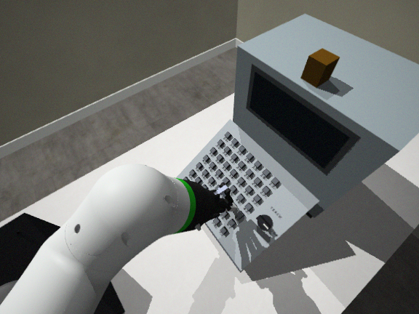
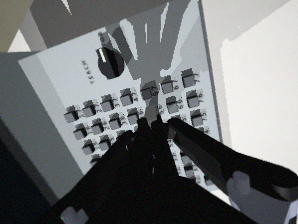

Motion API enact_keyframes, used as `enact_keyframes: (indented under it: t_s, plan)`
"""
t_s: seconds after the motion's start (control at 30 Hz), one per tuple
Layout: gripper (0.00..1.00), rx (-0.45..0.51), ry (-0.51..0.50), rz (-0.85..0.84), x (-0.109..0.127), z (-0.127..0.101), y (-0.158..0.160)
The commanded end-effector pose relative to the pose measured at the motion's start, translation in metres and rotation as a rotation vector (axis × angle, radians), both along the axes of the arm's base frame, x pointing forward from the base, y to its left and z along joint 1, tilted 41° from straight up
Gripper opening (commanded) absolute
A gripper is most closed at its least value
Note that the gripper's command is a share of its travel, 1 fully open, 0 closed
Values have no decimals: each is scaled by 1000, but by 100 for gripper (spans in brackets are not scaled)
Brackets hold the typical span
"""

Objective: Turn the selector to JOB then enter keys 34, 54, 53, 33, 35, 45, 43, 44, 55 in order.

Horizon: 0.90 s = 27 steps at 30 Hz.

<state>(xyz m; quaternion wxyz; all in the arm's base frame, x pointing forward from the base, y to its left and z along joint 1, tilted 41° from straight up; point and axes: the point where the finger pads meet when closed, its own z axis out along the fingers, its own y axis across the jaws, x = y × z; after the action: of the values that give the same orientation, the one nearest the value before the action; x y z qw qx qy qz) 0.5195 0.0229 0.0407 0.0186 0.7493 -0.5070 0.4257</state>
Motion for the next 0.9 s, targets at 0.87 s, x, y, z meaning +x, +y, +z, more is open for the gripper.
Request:
enact_keyframes:
  t_s: [0.87]
  plan:
    - [0,0,0,0,-21,22,16]
